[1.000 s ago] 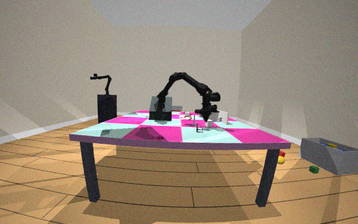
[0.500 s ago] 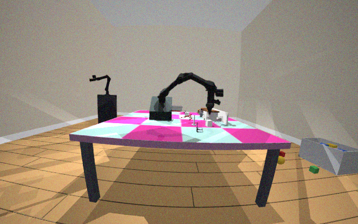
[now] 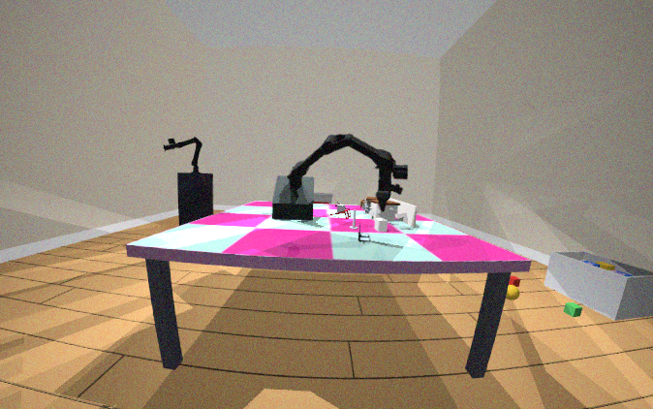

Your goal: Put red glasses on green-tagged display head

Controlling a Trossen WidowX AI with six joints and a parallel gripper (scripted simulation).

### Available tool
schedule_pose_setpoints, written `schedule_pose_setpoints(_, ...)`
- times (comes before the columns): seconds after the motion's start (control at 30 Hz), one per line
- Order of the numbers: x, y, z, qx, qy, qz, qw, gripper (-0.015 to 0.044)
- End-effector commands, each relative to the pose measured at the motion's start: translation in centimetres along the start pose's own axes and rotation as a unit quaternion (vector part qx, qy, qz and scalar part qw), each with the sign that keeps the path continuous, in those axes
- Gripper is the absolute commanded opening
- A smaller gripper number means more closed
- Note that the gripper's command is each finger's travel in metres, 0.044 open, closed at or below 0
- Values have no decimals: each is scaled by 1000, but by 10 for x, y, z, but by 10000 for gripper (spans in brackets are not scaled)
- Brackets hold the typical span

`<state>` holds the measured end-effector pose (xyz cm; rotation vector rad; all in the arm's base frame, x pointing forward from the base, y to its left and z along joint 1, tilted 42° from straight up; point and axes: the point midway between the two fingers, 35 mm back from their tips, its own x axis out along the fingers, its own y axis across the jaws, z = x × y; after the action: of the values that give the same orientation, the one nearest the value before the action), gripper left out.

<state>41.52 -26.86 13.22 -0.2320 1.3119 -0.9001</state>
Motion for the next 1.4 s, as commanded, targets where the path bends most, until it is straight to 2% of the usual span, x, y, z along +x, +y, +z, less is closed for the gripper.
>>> schedule_pose_setpoints(0.0, 12, 2, -2, -4, 5, 0, 1000, 0)
schedule_pose_setpoints(0.77, 49, 2, -3, -4, 5, -1, 1000, 0)
schedule_pose_setpoints(1.37, 50, 2, -3, -4, 5, -1, 1000, 0)
